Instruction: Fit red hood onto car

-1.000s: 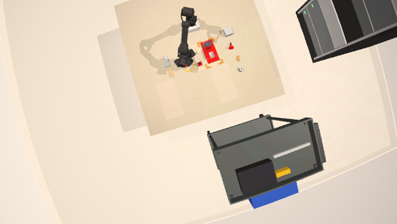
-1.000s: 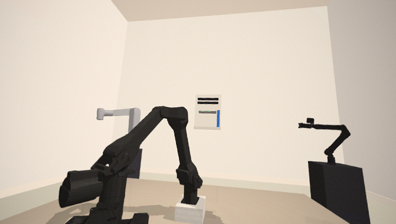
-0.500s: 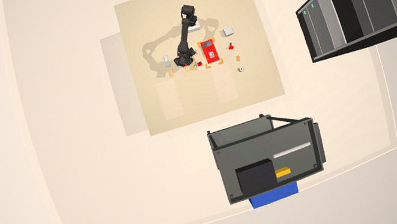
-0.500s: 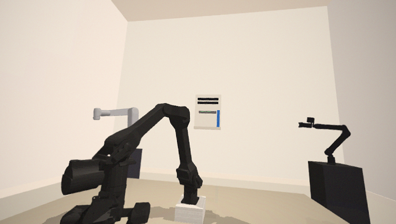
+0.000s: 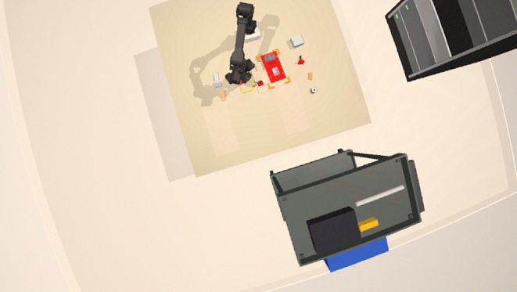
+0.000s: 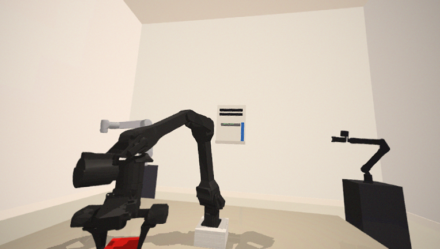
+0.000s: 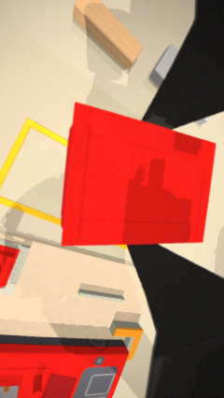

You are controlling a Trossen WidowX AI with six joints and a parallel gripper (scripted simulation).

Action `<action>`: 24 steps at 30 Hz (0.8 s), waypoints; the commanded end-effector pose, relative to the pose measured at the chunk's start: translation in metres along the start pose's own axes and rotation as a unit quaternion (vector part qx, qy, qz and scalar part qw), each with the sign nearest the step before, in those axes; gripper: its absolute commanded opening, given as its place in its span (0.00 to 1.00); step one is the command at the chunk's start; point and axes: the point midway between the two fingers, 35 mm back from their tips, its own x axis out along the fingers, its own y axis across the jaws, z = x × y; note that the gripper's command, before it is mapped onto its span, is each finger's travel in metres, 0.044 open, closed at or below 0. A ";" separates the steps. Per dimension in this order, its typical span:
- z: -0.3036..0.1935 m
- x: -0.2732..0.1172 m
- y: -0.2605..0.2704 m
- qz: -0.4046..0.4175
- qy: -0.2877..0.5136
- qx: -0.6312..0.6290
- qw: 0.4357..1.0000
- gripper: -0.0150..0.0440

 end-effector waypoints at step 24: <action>0.039 -0.018 0.042 -0.003 -0.004 0.027 1.000 0.25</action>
